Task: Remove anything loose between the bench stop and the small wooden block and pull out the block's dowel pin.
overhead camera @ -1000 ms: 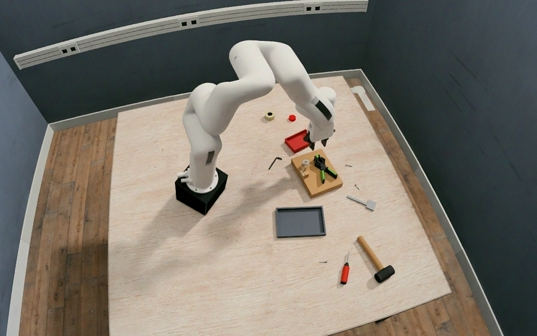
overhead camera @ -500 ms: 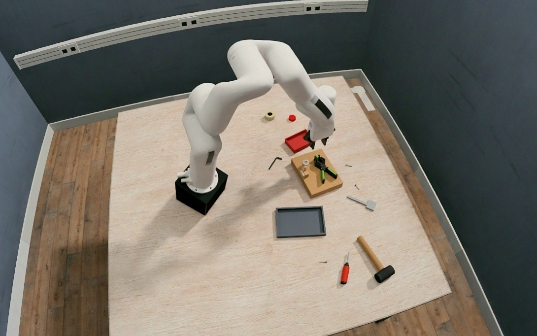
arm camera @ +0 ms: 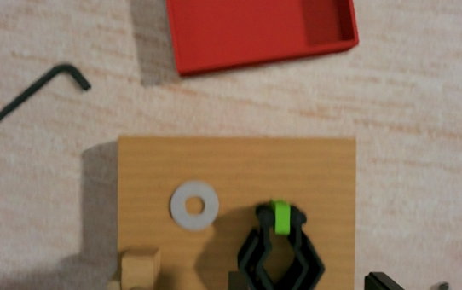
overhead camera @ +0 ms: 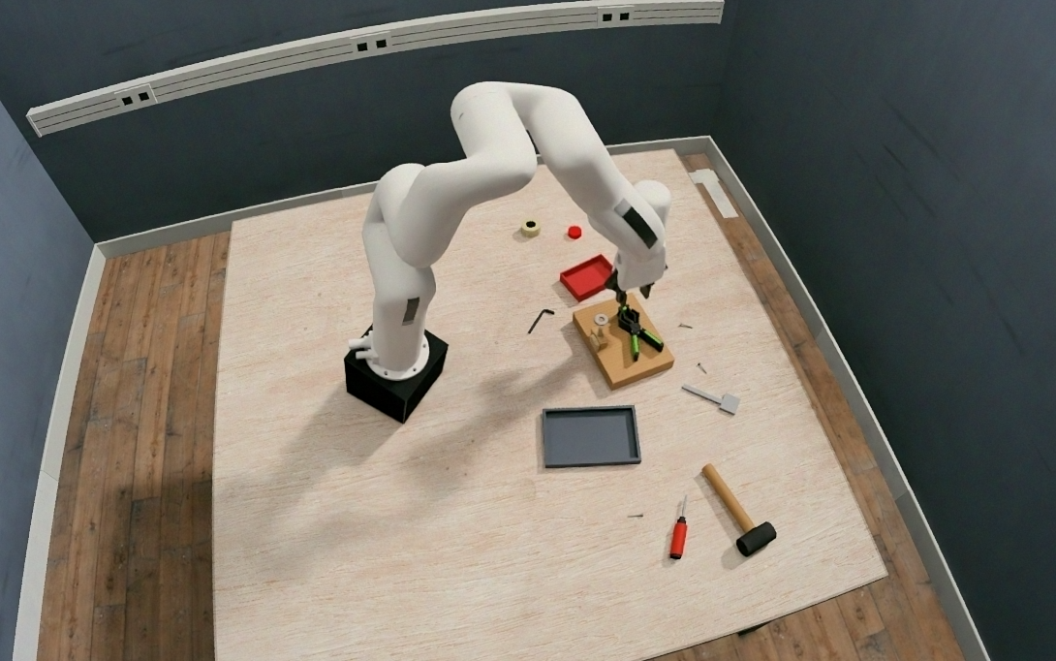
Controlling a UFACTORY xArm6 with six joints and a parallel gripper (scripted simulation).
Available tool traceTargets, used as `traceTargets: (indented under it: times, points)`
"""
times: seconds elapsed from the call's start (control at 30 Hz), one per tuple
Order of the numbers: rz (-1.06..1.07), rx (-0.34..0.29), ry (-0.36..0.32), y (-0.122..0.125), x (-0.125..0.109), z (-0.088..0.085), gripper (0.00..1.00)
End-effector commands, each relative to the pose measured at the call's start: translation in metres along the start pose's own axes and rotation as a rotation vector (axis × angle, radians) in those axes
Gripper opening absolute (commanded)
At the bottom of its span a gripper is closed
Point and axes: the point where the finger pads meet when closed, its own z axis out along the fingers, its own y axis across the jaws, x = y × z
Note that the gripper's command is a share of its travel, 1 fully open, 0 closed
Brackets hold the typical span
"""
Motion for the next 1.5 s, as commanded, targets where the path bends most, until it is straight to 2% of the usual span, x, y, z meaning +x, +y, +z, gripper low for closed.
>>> traceTargets:
  times: [0.0, 0.07, 0.13, 0.17, 1.47]
  points:
    - [-0.001, -0.004, 0.005, 0.002, -0.046, 0.003, 0.55]
    - [0.0, -0.005, 0.004, 0.0, -0.065, 0.004, 0.55]
    - [0.0, -0.005, 0.004, 0.0, -0.069, 0.005, 0.55]
    - [0.0, -0.005, 0.004, 0.0, -0.069, 0.005, 0.77]
    - [0.0, -0.004, 0.004, 0.0, -0.069, 0.007, 0.77]
